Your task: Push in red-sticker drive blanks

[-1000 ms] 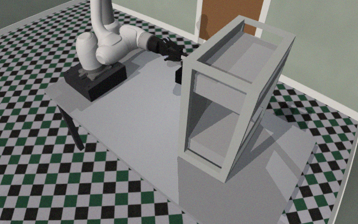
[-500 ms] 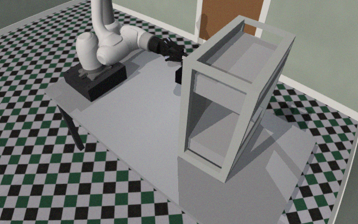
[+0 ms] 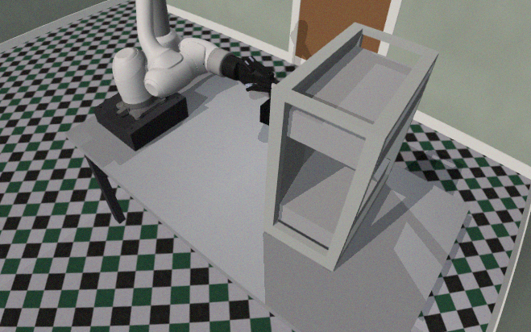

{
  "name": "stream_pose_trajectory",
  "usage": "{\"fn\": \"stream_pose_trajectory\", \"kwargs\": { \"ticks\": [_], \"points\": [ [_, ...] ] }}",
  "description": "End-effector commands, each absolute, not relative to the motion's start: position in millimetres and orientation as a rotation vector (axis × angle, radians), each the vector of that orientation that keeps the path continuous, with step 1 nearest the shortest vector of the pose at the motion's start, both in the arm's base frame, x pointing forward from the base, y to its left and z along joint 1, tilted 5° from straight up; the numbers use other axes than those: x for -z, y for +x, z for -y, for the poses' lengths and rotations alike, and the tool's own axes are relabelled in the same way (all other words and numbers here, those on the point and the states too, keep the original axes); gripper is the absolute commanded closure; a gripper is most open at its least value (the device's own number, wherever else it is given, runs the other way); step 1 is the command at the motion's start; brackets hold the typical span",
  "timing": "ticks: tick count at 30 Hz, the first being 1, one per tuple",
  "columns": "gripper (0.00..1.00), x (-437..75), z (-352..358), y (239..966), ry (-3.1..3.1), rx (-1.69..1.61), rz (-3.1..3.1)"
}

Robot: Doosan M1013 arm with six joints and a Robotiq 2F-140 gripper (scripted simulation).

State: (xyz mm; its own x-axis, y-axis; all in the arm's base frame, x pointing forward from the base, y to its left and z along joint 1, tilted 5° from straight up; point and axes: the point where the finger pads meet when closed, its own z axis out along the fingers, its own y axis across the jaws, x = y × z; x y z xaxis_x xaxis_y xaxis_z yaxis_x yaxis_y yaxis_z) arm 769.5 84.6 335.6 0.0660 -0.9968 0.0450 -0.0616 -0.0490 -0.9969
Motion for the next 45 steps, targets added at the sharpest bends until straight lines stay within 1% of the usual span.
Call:
{"fn": "stream_pose_trajectory", "kwargs": {
  "ticks": [1, 45],
  "points": [
    [1.00, -335.5, -84.7, 772.7, -1.320, 1.165, -1.185],
    [1.00, -334.2, -85.9, 791.5, -1.320, 1.165, -1.185]
  ]
}}
